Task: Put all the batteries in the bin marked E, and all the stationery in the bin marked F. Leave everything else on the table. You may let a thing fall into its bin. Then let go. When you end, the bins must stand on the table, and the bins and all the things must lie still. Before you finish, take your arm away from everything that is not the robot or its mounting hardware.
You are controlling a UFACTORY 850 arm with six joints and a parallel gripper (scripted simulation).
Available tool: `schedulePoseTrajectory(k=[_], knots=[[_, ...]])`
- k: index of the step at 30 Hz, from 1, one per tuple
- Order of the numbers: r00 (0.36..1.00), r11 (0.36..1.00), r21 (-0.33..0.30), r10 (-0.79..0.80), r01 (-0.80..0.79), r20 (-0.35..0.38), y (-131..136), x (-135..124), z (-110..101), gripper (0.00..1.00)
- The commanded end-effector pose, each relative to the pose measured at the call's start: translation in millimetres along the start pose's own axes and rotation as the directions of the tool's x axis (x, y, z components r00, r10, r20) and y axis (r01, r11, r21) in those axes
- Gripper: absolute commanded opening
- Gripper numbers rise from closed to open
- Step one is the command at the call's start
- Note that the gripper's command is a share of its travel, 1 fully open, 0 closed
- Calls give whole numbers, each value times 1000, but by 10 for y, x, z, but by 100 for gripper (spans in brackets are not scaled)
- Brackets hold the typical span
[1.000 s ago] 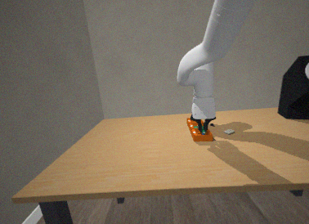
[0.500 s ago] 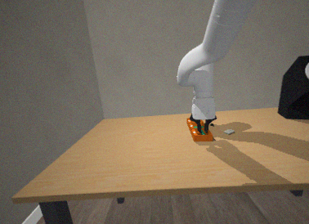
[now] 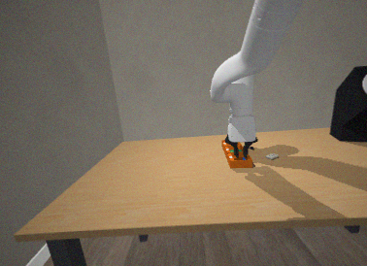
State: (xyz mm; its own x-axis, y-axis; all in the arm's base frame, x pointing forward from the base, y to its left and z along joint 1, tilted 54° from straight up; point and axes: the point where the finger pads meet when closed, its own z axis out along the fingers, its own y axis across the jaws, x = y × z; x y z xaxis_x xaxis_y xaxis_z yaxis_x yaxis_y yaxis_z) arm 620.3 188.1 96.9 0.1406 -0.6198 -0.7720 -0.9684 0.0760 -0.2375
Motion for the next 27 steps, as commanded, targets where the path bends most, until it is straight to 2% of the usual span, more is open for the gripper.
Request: schedulePoseTrajectory(k=[1,5,13,14,25,27], knots=[[1000,1000,1,0,0,0,-6,0,-56,28],[1000,1000,1,0,0,0,-6,0,-256,28],[1000,1000,1,0,0,0,-6,0,-257,28],[1000,1000,1,0,0,0,-6,0,-296,100],[1000,1000,1,0,0,0,-6,0,-737,100],[1000,1000,1,0,0,0,-6,0,-737,100]])
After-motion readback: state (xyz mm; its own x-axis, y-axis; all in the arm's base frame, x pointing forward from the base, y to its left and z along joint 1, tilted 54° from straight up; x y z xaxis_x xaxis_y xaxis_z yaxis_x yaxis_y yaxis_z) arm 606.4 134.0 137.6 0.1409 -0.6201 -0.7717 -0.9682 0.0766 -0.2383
